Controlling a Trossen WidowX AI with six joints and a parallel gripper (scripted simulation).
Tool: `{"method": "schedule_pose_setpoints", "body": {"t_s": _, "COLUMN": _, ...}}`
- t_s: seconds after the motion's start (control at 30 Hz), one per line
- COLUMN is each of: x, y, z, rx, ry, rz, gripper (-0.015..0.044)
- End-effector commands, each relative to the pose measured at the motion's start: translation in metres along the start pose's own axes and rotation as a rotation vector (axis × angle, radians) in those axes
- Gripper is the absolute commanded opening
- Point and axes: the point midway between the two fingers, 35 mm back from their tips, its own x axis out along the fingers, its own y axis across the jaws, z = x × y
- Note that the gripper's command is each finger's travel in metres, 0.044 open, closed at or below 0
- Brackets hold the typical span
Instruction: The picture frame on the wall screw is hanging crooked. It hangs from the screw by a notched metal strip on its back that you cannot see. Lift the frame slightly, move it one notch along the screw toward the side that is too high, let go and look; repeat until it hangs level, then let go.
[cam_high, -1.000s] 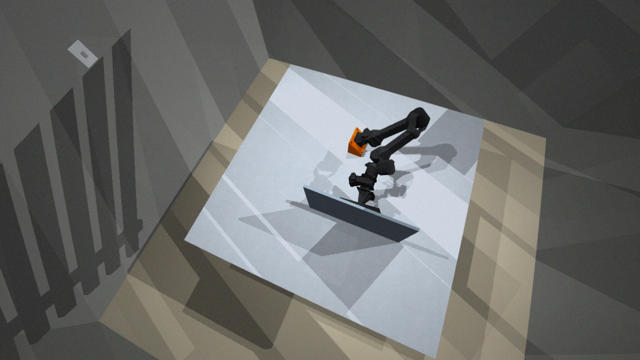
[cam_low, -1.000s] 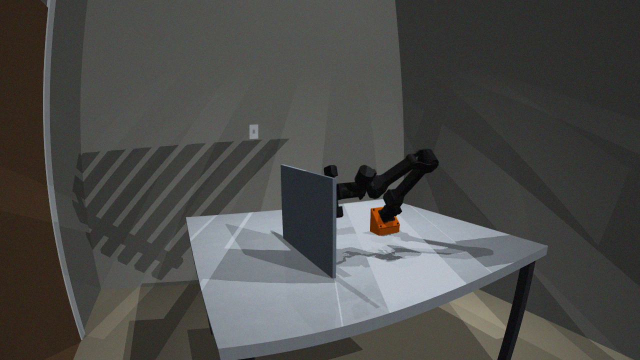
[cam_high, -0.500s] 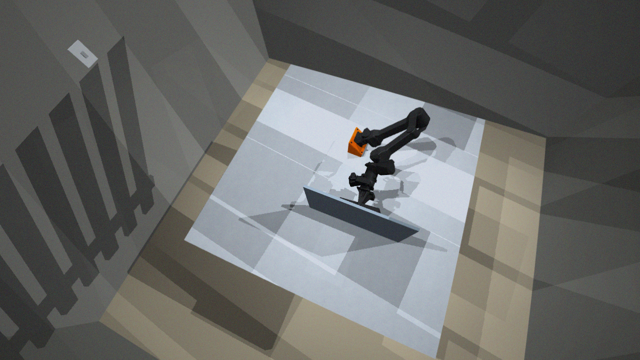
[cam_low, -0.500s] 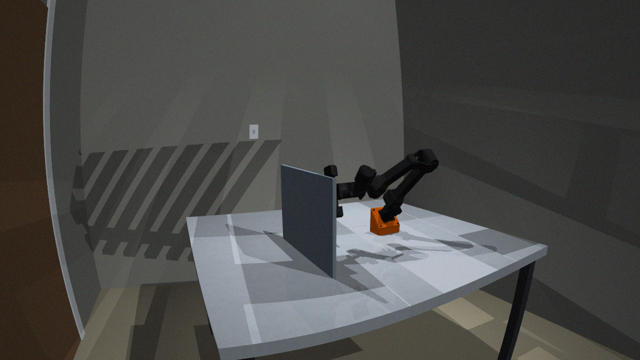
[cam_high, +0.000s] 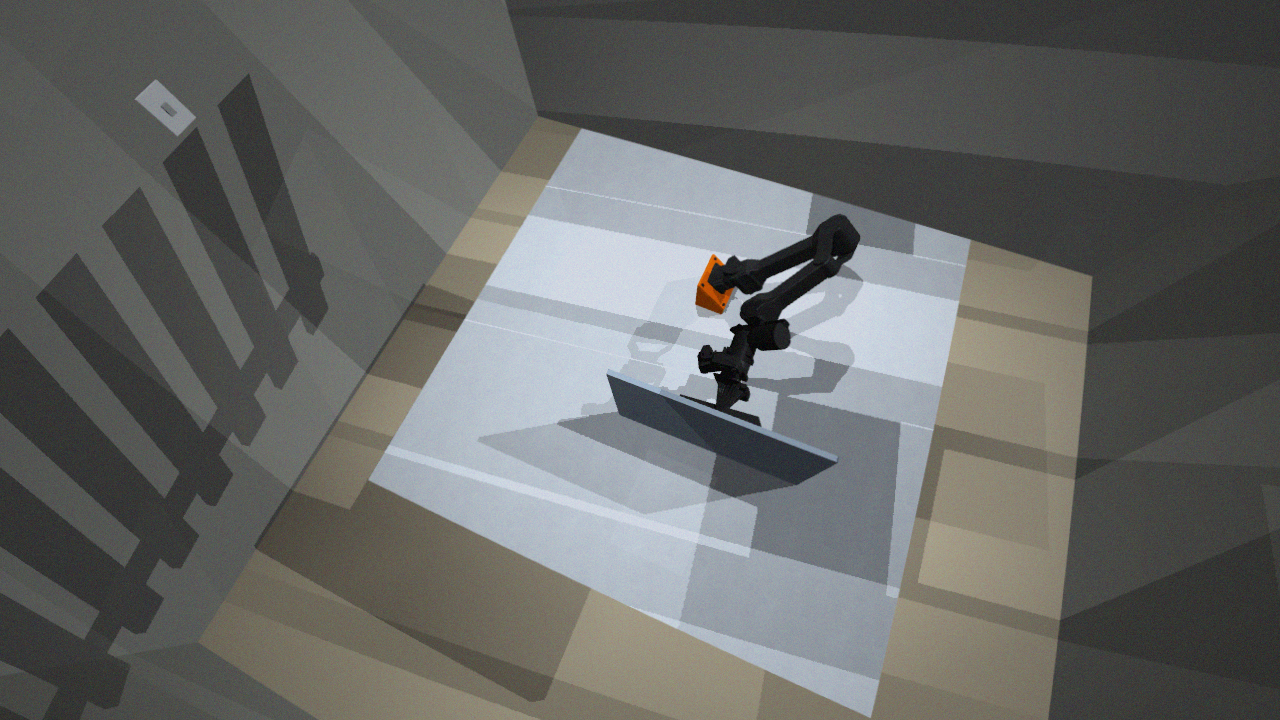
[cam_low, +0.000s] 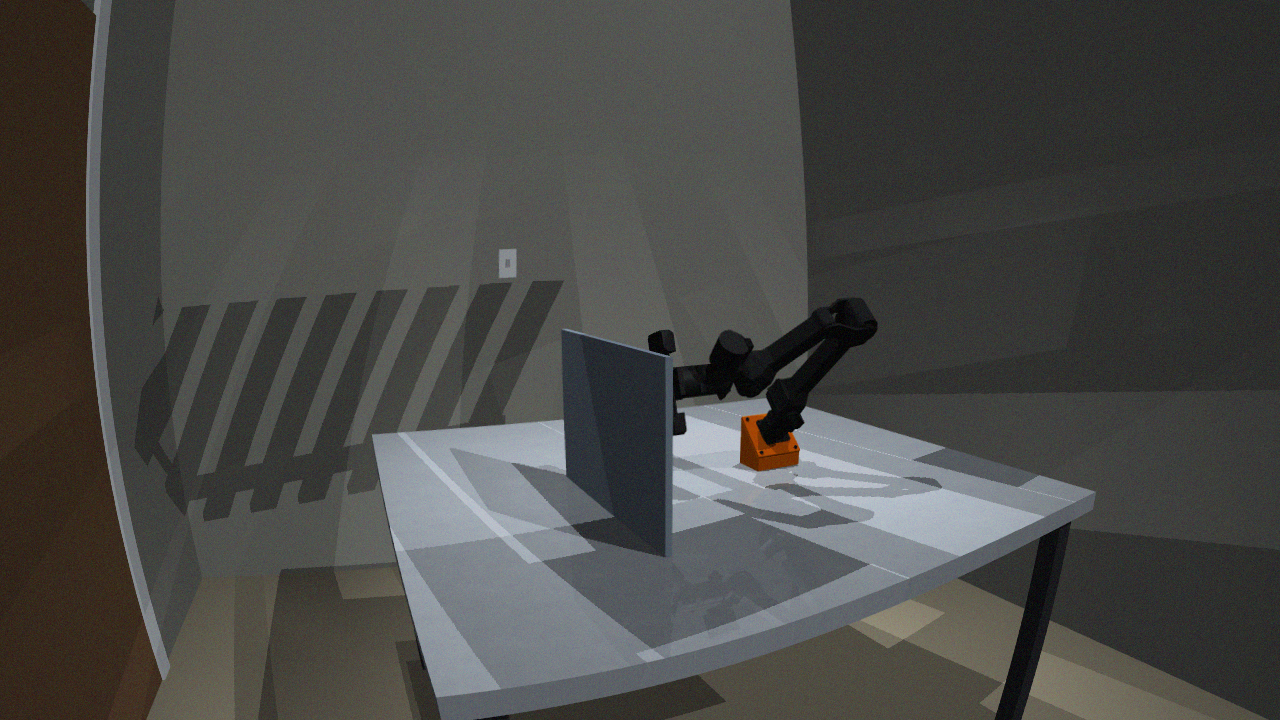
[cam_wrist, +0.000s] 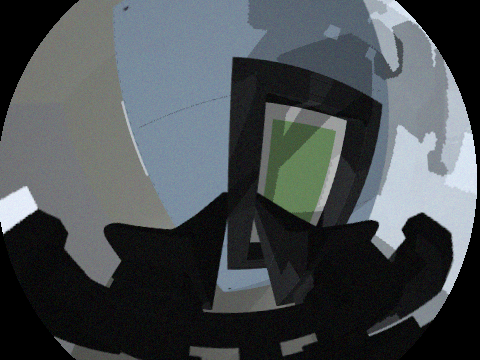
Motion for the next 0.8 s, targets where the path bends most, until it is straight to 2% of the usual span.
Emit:
{"method": "schedule_pose_setpoints", "body": {"t_s": 0.0, "x": 0.0004, "y": 0.0033, "z": -0.0026, "rx": -0.004, "ry": 0.004, "rz": 0.014, "gripper": 0.0000}}
{"method": "schedule_pose_setpoints", "body": {"t_s": 0.77, "x": 0.0003, "y": 0.0053, "z": -0.0081, "rx": -0.004, "ry": 0.004, "rz": 0.014, "gripper": 0.0000}}
